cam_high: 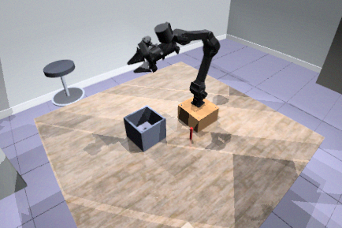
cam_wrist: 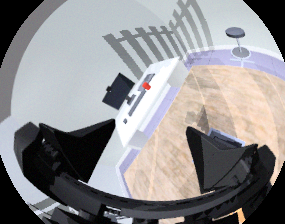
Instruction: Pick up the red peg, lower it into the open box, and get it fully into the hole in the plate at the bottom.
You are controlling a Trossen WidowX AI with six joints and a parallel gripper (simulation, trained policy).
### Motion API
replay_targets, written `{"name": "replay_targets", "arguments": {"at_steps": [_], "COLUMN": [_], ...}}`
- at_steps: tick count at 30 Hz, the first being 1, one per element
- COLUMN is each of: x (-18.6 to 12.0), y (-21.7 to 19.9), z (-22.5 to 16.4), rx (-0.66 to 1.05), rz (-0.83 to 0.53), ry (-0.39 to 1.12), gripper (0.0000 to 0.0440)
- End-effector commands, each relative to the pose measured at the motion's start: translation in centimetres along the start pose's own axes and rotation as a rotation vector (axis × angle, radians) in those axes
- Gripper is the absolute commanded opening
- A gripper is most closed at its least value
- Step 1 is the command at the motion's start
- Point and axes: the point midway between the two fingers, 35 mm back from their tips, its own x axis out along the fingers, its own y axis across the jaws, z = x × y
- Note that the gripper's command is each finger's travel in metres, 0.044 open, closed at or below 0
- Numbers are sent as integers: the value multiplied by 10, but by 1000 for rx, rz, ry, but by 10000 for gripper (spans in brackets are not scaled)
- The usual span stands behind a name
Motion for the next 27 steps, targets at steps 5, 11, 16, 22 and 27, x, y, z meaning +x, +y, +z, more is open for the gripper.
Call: {"name": "replay_targets", "arguments": {"at_steps": [5, 11, 16, 22, 27], "x": [-14, -26, -38, -53, -67], "y": [-10, -23, -38, -60, -80], "z": [-54, -93, -125, -160, -186], "rx": [108, 173, 216, 255, 275], "rz": [-35, -96, -170, -285, -395], "ry": [182, 312, 413, 518, 587], "gripper": [440, 439, 438, 437, 435]}}
